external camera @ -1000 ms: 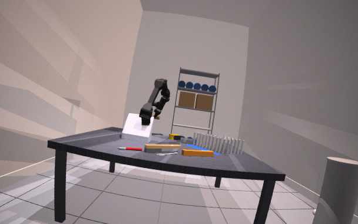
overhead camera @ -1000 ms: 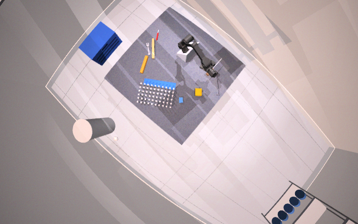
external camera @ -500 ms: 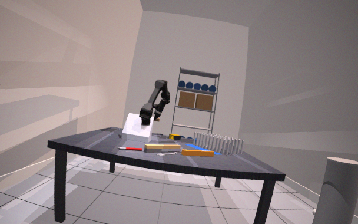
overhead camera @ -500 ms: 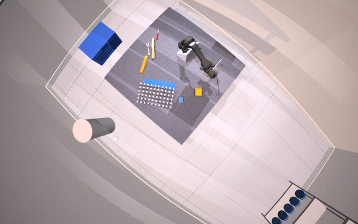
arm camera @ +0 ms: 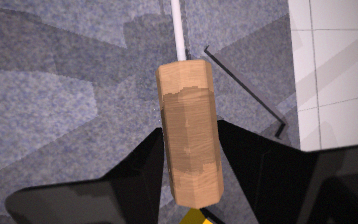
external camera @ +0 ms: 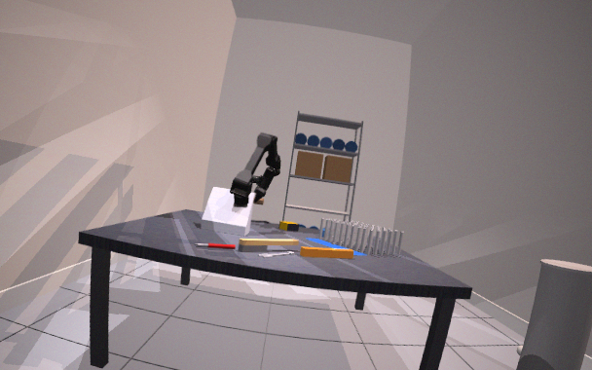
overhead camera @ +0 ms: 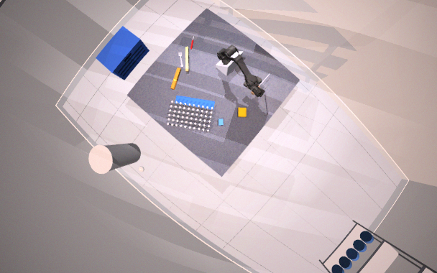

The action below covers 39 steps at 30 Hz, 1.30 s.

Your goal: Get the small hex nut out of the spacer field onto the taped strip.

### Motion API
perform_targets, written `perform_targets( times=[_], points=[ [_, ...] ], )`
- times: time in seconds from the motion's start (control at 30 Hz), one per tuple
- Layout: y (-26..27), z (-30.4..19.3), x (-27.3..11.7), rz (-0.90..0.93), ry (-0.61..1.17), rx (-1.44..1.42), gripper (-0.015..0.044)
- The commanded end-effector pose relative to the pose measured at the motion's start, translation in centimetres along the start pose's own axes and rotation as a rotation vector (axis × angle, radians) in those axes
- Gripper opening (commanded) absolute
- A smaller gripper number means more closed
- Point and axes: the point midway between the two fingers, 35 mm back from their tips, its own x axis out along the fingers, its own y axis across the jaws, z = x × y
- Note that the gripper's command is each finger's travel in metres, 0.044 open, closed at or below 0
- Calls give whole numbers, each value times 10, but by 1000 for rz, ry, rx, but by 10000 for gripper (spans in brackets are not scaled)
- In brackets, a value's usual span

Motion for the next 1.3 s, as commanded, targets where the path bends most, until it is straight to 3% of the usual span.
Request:
perform_targets(
  times=[0.0,1.27],
  points=[
    [1,-3,7,-1,-1,-4,0],
    [16,-22,57,-1,0,-3,0]
  ],
)
